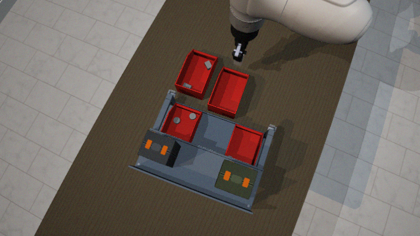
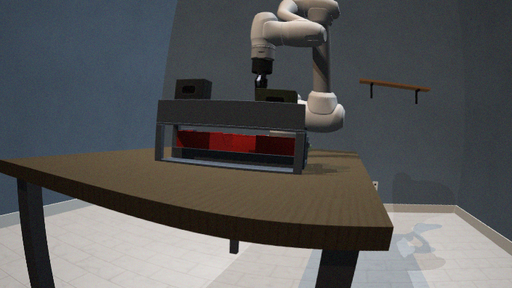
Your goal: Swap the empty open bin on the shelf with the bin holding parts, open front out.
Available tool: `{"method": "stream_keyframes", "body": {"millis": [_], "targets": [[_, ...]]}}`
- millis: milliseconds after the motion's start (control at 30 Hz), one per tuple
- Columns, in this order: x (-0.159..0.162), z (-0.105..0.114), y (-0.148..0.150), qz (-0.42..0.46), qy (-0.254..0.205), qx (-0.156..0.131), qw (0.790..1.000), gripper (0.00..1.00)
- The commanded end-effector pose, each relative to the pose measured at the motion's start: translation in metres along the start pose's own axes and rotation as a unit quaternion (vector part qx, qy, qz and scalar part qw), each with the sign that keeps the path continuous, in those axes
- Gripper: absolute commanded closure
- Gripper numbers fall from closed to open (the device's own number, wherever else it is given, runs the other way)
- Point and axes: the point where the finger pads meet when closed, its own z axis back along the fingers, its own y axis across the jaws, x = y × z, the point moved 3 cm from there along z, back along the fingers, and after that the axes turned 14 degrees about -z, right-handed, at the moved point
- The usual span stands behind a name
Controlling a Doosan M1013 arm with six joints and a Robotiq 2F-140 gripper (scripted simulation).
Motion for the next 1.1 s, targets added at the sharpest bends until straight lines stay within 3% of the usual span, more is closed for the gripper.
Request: {"method": "stream_keyframes", "body": {"millis": [0, 667, 900, 1067], "targets": [[0.000, 0.000, 0.000, 0.000, 0.000, 0.000, 1.000, 0.90], [-0.003, 0.002, 0.004, 0.037, 0.000, 0.000, 0.999, 0.90], [-0.026, 0.020, 0.030, 0.245, -0.001, 0.000, 0.970, 0.90], [-0.049, 0.037, 0.053, 0.368, -0.007, 0.002, 0.930, 0.90]]}}
